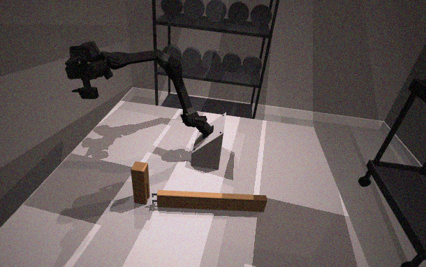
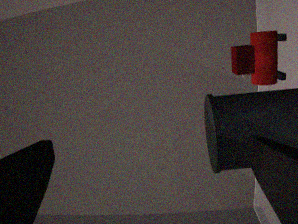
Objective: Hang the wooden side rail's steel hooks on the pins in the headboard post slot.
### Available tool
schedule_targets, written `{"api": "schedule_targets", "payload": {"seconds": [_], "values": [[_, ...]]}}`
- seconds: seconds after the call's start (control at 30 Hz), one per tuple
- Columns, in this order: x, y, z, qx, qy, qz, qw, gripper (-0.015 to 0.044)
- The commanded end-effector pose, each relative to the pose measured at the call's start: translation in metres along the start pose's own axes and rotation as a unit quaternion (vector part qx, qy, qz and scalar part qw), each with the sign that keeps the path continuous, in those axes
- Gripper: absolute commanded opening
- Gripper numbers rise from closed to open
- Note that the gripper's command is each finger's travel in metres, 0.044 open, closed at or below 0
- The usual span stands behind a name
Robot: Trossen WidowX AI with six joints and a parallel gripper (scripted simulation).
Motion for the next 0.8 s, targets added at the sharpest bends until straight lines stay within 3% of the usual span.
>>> {"api": "schedule_targets", "payload": {"seconds": [0.0,0.33,0.77], "values": [[0.005,-0.028,0.020,0.026,-0.021,0.092,0.995,0.0440],[0.030,-0.078,0.053,0.078,-0.068,0.260,0.960,0.0440],[0.090,-0.144,0.084,0.145,-0.155,0.444,0.870,0.0440]]}}
Point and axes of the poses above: the point midway between the two fingers, 35 mm back from their tips, its own z axis out along the fingers, its own y axis across the jaws, x = y × z, the point moved 10 cm from there along -z, back along the fingers, and after that the axes turned 10 degrees about z, right-handed, at the moved point
